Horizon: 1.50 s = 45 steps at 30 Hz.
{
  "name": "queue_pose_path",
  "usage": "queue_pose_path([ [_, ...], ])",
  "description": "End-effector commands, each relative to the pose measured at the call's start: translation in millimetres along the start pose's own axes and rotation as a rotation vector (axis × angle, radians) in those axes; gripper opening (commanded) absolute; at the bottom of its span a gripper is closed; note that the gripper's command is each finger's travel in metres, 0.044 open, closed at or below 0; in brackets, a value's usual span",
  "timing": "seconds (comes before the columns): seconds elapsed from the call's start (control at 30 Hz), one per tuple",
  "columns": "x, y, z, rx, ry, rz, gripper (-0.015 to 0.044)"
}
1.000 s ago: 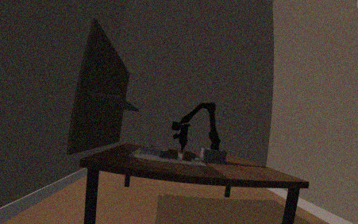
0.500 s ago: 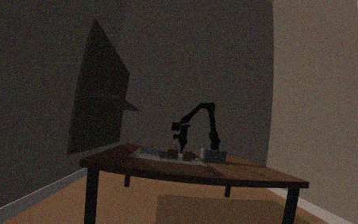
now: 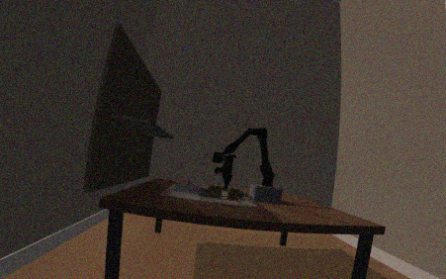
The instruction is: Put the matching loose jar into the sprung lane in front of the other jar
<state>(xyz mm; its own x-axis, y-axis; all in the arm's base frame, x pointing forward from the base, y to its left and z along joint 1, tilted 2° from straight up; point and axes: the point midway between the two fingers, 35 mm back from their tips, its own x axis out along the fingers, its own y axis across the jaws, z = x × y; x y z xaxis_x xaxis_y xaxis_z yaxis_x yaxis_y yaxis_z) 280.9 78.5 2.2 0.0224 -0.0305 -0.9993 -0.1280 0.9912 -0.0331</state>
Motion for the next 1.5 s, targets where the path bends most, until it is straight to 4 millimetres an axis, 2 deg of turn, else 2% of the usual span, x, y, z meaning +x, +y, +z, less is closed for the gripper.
queue_pose_path([
  [0.0, -1.5, -0.3, 5.3, 0.001, -0.01, -0.003, 0.0],
  [1.47, -2.3, -0.4, 22.4, 0.001, -0.011, -0.003, 0.0],
])
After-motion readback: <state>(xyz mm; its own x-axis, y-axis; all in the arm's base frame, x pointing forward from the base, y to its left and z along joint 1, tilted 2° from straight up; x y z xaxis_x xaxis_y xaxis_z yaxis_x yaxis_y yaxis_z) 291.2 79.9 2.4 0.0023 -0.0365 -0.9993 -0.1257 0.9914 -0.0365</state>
